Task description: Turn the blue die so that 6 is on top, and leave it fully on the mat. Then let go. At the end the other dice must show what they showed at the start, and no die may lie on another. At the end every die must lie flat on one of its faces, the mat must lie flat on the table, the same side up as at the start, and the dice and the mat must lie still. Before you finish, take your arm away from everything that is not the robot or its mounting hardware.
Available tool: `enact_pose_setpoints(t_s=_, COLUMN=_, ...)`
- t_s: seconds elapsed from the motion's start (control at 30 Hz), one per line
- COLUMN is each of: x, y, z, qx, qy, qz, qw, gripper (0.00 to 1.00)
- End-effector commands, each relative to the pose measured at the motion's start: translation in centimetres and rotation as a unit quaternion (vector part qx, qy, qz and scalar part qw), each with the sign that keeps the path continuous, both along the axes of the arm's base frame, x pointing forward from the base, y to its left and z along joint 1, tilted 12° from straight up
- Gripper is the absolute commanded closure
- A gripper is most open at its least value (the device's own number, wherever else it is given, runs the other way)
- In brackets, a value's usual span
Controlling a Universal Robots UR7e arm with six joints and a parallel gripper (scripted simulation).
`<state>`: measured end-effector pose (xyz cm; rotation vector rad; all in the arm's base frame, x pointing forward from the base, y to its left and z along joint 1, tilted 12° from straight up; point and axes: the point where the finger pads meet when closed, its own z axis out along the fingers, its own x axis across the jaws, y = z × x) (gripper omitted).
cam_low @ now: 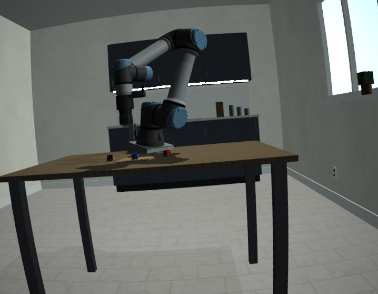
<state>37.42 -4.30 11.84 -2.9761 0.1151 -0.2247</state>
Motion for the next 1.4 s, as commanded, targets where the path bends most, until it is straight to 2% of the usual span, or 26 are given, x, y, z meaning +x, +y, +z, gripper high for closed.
enact_pose_setpoints(t_s=0.0, x=0.0, y=0.0, z=0.0, qx=0.0, qy=0.0, qz=0.0, qw=1.0, gripper=0.21)
enact_pose_setpoints(t_s=0.67, x=0.1, y=0.0, z=-0.2, qx=0.0, qy=0.0, qz=0.0, qw=1.0, gripper=0.21)
enact_pose_setpoints(t_s=1.37, x=0.5, y=0.4, z=-2.6, qx=0.0, qy=-0.001, qz=0.0, qw=1.0, gripper=0.21)
